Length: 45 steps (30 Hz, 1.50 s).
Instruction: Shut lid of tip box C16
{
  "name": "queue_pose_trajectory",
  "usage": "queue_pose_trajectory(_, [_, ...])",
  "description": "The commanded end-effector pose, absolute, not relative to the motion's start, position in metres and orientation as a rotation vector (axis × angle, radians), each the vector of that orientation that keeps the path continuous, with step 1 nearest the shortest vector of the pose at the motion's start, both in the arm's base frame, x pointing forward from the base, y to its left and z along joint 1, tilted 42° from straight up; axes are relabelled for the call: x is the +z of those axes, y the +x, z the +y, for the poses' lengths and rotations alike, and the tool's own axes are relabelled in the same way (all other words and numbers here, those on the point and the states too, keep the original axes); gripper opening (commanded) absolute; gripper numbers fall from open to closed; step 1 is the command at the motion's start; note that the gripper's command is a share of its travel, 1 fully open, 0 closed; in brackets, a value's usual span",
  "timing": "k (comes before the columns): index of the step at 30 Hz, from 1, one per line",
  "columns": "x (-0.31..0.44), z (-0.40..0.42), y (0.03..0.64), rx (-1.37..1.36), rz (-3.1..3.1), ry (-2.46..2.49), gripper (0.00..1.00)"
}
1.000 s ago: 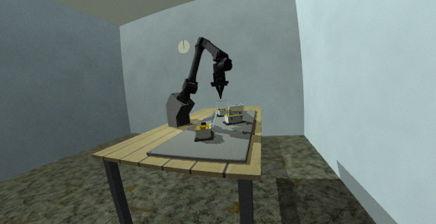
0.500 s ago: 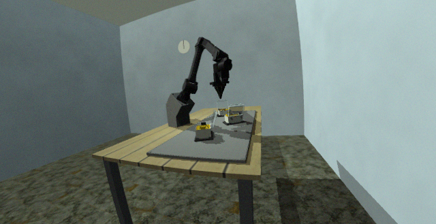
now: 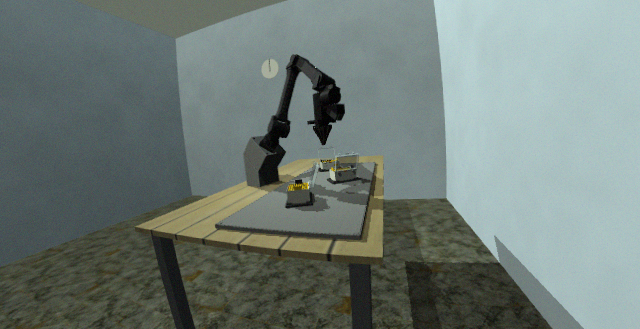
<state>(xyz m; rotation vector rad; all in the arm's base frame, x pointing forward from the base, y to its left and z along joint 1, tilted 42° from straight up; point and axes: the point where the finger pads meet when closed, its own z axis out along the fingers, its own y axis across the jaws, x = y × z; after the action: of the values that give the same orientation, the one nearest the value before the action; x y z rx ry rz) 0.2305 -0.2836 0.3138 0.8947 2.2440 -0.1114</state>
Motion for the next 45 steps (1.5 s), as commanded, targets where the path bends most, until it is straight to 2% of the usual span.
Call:
queue_pose_trajectory(1, [0.3472, -0.2894, 0.2359, -0.248, 2.280, 0.627, 0.00])
queue_pose_trajectory(26, [0.3471, -0.2893, 0.2359, -0.575, 2.422, -0.198, 0.00])
queue_pose_trajectory(45, [0.3474, -0.2890, 0.2360, -0.579, 2.421, -0.204, 0.00])
